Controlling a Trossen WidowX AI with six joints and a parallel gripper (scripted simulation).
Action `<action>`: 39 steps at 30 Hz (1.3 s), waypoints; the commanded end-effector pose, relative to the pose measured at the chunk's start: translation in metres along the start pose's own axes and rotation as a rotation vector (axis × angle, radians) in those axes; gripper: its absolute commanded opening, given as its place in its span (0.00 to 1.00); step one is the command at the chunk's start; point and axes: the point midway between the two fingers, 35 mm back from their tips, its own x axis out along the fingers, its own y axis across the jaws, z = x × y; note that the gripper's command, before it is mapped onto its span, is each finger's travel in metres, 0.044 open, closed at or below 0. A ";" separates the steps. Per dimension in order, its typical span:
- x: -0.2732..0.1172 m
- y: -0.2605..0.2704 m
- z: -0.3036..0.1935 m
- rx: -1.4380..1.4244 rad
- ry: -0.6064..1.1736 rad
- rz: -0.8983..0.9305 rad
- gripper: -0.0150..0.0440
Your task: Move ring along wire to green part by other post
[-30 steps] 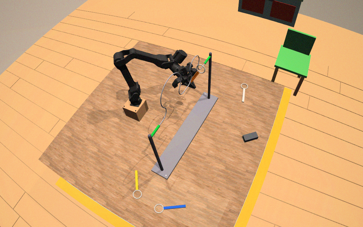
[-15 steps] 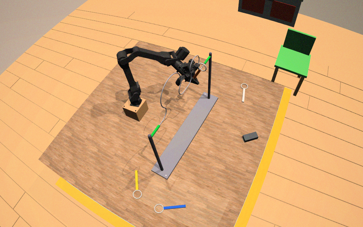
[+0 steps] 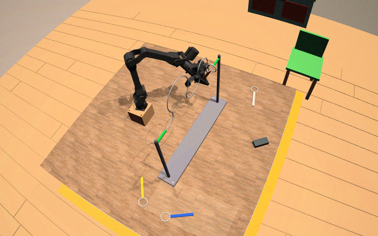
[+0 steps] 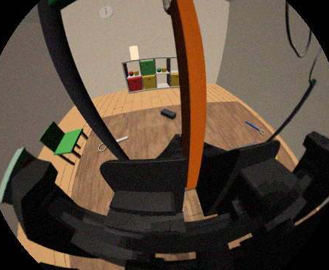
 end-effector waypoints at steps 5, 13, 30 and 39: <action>-0.002 0.010 0.003 0.015 -0.007 0.001 0.00; -0.003 0.018 0.004 0.016 -0.007 0.002 0.00; -0.004 0.031 0.002 0.017 -0.008 0.003 0.00; 0.002 0.032 -0.010 0.017 -0.008 0.003 0.00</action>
